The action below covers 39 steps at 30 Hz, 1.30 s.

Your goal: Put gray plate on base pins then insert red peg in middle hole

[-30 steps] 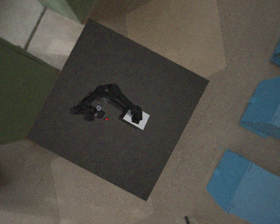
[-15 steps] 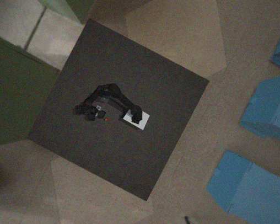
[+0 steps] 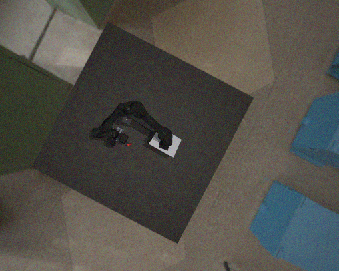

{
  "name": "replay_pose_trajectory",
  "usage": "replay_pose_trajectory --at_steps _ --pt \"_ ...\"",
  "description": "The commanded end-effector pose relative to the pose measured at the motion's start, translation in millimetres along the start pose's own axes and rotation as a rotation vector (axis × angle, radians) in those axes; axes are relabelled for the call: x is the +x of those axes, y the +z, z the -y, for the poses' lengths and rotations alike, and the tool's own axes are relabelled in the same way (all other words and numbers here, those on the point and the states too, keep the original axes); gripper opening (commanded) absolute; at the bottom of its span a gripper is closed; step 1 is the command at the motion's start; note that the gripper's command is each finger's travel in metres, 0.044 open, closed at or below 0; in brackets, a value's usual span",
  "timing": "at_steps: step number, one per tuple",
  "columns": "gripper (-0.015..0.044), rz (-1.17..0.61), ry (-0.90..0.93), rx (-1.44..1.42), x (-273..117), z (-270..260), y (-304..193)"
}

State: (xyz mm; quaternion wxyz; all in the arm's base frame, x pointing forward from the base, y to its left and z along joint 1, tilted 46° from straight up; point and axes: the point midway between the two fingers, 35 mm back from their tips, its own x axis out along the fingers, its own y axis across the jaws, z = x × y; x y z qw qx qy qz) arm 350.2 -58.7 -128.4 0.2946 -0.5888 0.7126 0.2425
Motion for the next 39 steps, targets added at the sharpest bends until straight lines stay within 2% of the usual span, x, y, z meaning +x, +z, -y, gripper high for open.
replay_pose_trajectory --at_steps 1,6,10,39 --pt "0.0138 -0.005 -0.003 -0.005 0.4 0.2 -0.3" --pt "0.0105 -0.005 -0.003 -0.005 0.4 0.2 -0.3" --pt "0.0 -0.004 -0.003 -0.005 -3.9 0.7 -0.1" --pt "0.0 0.004 -0.017 -0.01 -93.4 0.5 -0.8"
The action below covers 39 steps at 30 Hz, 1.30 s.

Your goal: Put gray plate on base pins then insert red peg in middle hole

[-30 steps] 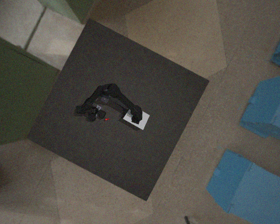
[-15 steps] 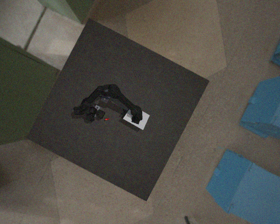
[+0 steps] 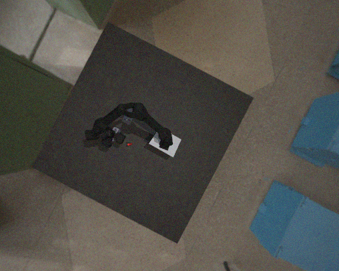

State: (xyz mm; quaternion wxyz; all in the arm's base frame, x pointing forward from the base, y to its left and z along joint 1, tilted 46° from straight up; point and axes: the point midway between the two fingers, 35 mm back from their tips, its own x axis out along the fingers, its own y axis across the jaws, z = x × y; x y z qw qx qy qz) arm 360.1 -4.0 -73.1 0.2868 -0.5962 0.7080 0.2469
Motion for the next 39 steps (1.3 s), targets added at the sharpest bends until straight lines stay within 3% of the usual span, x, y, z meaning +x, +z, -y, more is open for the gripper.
replay_pose_trajectory --at_steps 1,15,39 --pt "0.0 0.011 -0.007 0.012 -18.1 0.7 -1.1" --pt "0.0 0.007 0.008 0.016 -56.8 -7.9 -5.7" --pt "0.0 0.024 0.004 0.011 -25.8 4.7 -62.2"
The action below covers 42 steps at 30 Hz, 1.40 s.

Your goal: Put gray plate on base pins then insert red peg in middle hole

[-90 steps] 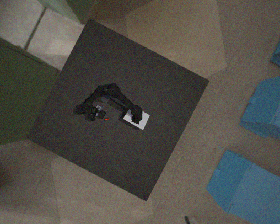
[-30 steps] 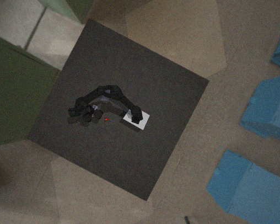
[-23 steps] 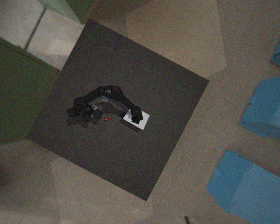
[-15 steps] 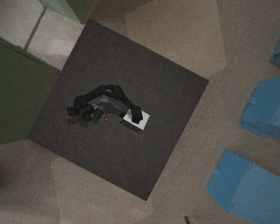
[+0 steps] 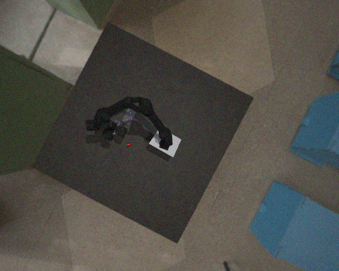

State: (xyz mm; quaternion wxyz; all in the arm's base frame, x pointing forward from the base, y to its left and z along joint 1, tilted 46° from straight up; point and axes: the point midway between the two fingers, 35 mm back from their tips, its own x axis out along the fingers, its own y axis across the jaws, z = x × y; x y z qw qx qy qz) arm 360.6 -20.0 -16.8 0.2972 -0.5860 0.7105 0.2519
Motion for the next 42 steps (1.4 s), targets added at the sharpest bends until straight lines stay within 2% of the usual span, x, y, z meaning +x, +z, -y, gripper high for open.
replay_pose_trajectory --at_steps 1,33,42 --pt "0.0 0.0 -0.011 -0.001 3.5 2.5 -13.9" --pt "0.0 -0.025 -0.007 0.004 50.6 -4.9 -105.0" --pt "0.0 -0.026 -0.007 0.003 51.7 -5.3 -107.2"
